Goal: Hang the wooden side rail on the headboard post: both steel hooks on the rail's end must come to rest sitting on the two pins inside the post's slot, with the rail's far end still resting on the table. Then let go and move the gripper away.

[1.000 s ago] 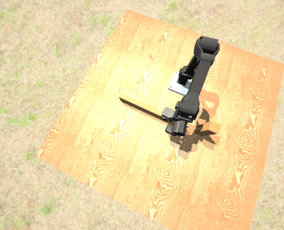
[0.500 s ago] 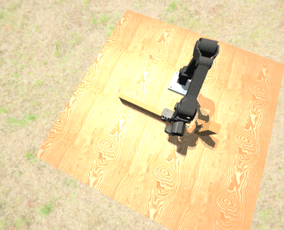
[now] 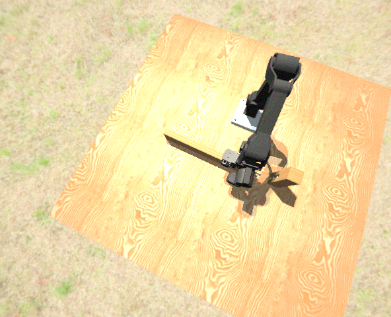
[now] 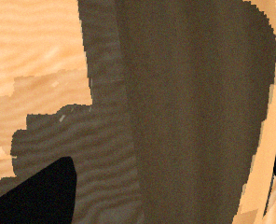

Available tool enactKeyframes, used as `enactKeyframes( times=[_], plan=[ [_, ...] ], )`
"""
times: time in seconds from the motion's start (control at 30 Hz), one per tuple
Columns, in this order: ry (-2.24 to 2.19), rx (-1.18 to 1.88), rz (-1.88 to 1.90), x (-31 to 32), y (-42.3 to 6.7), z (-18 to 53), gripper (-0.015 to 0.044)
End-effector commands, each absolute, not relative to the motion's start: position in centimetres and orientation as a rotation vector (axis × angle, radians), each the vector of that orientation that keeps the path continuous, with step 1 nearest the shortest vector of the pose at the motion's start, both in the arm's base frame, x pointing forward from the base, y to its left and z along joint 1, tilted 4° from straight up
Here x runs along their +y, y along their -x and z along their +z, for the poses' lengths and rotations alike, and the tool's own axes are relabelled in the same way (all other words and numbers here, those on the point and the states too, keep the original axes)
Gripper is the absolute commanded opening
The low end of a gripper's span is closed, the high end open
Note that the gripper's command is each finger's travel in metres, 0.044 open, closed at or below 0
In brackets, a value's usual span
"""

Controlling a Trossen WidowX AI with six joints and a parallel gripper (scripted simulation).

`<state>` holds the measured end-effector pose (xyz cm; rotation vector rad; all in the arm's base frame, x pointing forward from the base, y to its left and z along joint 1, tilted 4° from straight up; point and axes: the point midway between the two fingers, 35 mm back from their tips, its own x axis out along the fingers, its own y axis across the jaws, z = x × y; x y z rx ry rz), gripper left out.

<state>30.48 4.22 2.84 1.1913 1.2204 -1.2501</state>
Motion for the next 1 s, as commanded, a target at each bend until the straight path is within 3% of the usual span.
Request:
enactKeyframes(
  times=[0.0,0.27,0.43,0.53,0.97],
  plan=[
    [-1.186,1.223,-1.262,4.15,-30.33,2.51,0.0309],
    [-1.186,1.223,-1.262,4.15,-30.33,2.51,0.0099],
    [-1.186,1.223,-1.262,4.15,-30.33,2.51,0.0065],
    [-1.186,1.223,-1.262,4.15,-30.33,2.51,0.0],
    [-1.186,1.223,-1.262,4.16,-30.08,2.79,0.0]
  ],
)
